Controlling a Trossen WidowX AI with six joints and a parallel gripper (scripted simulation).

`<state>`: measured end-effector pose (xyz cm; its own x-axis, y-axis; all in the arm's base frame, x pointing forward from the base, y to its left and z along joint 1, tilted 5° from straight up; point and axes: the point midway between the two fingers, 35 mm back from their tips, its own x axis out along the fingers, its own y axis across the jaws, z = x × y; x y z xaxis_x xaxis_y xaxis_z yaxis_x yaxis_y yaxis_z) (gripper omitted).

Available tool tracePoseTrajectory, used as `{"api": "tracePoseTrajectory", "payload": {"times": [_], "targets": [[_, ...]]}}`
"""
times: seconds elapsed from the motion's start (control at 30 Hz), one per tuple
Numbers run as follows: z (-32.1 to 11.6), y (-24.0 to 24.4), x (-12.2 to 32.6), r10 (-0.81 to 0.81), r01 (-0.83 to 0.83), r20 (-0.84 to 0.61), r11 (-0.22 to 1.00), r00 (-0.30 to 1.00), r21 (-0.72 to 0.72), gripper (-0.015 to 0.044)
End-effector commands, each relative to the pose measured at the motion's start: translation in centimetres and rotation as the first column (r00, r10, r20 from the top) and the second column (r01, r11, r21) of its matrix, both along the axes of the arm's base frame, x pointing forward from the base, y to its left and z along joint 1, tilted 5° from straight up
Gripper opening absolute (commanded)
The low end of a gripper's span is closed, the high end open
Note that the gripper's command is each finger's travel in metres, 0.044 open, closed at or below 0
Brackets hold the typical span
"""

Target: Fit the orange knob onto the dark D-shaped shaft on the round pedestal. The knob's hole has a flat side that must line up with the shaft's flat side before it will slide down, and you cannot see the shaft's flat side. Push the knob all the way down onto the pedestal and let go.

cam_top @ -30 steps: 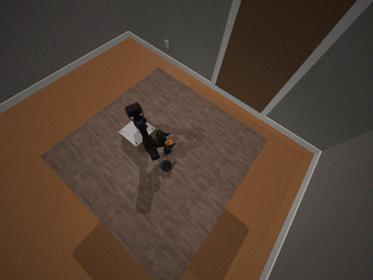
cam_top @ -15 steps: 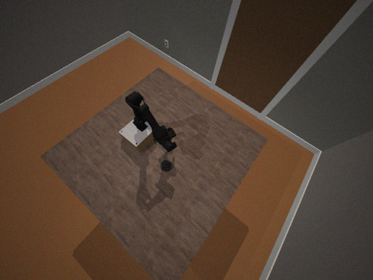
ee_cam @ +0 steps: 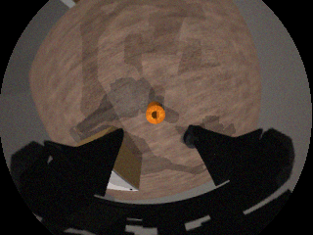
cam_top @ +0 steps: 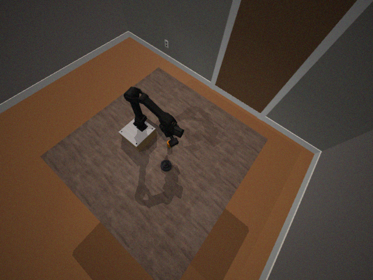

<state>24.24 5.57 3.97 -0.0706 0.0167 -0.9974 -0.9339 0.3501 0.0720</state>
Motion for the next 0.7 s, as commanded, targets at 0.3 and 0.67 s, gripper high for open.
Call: {"api": "tracePoseTrajectory", "payload": {"times": [0.3, 0.67], "targets": [[0.14, -0.02, 0.18, -0.676, 0.676, 0.022, 0.735, 0.737, -0.053, 0.044], [0.03, 0.0, 0.16, -0.958, 0.957, 0.047, 0.28, 0.284, -0.073, 0.044]]}}
